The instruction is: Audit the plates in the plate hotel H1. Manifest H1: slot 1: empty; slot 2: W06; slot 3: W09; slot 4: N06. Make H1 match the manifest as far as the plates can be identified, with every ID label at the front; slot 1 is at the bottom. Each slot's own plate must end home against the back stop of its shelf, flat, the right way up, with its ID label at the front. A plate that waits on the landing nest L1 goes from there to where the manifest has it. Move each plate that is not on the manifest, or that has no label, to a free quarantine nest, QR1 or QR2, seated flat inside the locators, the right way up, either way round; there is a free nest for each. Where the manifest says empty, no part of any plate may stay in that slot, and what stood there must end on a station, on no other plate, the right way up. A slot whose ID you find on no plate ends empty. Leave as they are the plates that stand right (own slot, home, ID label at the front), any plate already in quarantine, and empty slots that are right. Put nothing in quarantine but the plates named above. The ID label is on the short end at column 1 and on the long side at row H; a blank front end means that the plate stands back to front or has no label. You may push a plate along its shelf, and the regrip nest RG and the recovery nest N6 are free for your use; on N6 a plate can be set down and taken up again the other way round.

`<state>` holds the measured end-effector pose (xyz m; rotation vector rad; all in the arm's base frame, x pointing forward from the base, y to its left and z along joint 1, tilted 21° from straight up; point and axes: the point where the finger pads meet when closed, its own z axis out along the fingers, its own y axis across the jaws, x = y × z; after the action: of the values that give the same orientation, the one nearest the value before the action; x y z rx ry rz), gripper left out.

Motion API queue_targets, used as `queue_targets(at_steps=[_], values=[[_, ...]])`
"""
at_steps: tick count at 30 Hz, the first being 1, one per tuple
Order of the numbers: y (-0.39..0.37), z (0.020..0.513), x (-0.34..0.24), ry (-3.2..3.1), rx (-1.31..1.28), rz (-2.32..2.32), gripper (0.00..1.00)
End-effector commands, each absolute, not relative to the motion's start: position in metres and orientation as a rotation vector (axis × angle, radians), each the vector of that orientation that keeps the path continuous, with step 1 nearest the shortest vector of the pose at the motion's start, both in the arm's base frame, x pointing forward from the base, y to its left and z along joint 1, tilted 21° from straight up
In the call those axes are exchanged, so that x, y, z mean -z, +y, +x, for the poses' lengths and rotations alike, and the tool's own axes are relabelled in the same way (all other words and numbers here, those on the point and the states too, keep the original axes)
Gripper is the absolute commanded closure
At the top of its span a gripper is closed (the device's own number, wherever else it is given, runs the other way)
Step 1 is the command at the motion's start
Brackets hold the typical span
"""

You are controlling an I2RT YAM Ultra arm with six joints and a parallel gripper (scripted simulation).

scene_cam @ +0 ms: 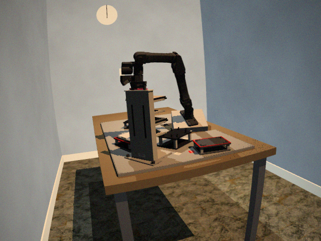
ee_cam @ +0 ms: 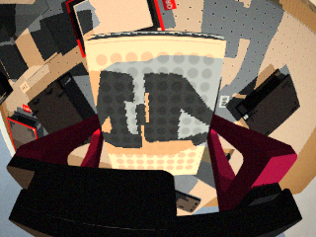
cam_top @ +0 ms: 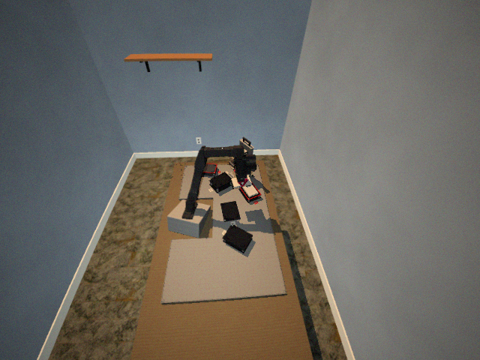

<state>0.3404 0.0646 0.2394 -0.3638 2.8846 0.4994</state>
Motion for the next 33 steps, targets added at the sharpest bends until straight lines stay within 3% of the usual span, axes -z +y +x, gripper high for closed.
queue_targets(at_steps=[1,33], values=[[0.069,0.331,-0.246,2.933,-0.504,-0.474,0.14],[0.146,0.284,-0.271,2.888,-0.490,-0.629,0.14]])
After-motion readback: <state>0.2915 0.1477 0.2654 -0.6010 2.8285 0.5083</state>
